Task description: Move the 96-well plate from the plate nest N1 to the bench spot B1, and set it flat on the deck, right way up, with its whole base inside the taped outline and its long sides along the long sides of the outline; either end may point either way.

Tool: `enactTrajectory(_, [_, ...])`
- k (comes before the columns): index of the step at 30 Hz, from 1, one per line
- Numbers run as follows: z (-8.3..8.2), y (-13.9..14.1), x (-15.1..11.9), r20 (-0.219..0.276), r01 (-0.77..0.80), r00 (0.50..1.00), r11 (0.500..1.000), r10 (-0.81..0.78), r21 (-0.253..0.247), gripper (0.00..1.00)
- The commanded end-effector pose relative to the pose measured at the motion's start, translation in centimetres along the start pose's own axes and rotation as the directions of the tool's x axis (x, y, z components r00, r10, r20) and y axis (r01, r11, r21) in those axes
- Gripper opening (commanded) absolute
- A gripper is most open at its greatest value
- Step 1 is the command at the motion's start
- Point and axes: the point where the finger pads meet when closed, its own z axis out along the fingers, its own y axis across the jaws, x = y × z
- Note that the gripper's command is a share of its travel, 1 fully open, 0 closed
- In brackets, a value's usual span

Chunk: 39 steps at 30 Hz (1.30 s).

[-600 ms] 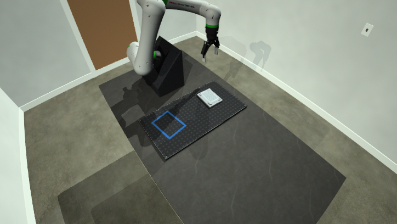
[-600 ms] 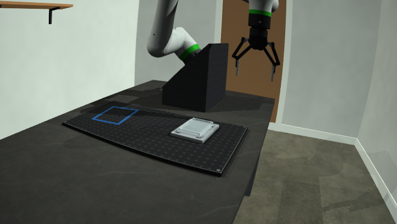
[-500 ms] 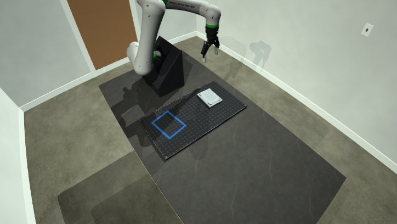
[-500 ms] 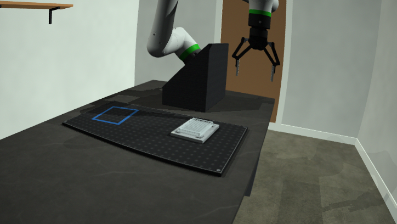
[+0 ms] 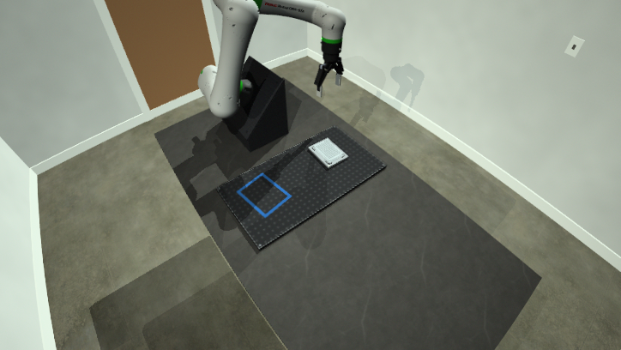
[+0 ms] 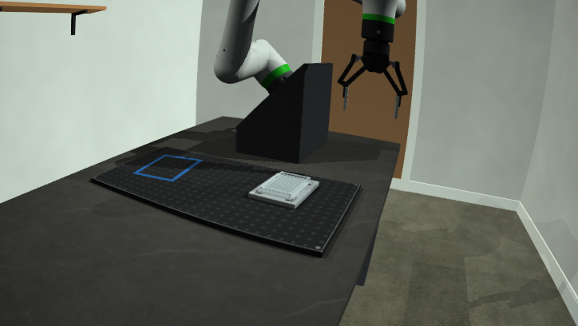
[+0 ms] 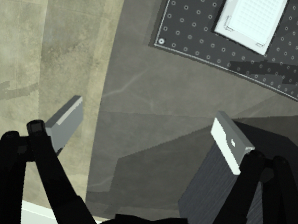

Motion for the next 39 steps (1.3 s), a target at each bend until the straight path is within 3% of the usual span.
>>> enactTrajectory(1, [0.2, 0.6, 0.8, -0.004, -0.041, 0.999, 0.999, 0.041, 0.008, 1.00])
enactTrajectory(16, [1.7, 4.1, 5.2, -0.007, -0.080, 0.997, 0.997, 0.080, 0.014, 1.00])
enactTrajectory(39, [5.2, 11.1, 11.7, -0.009, -0.152, 0.988, 0.988, 0.152, 0.021, 1.00])
